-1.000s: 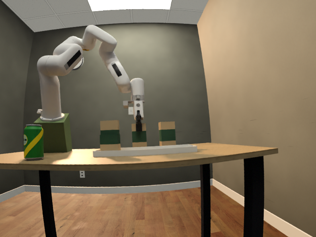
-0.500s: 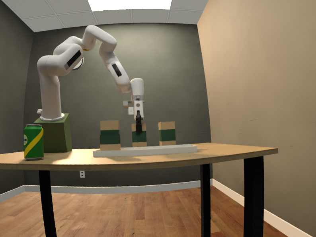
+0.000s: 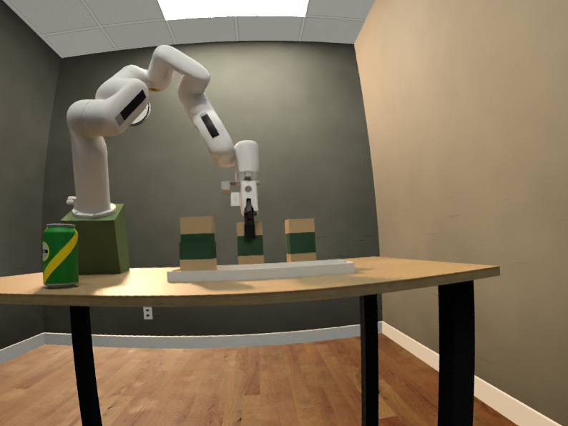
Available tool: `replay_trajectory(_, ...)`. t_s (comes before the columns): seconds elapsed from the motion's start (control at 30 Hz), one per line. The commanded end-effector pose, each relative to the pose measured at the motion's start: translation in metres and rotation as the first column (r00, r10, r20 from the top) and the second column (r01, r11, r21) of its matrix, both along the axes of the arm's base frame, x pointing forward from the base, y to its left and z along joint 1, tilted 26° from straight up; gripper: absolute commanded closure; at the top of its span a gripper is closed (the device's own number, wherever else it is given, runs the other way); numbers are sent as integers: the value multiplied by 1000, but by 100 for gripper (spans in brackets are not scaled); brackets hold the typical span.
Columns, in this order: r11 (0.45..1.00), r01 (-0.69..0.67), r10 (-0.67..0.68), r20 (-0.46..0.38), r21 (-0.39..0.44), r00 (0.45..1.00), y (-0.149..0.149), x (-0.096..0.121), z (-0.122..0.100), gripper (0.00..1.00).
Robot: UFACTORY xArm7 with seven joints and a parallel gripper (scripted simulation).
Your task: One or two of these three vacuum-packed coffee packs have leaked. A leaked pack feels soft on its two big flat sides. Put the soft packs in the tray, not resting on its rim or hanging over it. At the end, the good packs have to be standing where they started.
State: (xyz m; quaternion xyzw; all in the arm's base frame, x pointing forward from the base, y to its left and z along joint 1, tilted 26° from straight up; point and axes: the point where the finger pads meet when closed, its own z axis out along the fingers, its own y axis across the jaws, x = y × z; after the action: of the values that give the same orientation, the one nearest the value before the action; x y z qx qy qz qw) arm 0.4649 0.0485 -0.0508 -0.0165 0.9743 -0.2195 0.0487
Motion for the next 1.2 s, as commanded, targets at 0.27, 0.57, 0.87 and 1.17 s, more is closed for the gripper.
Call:
replay_trajectory(0.27, 1000, -1, 1, 3, 2, 1000, 1, 1, 1, 75)
replay_trajectory(0.57, 1000, -1, 1, 3, 2, 1000, 1, 1, 1, 75)
replay_trajectory(0.87, 1000, -1, 1, 3, 2, 1000, 1, 1, 1, 75)
replay_trajectory(1.17, 1000, -1, 1, 3, 2, 1000, 1, 1, 1, 15)
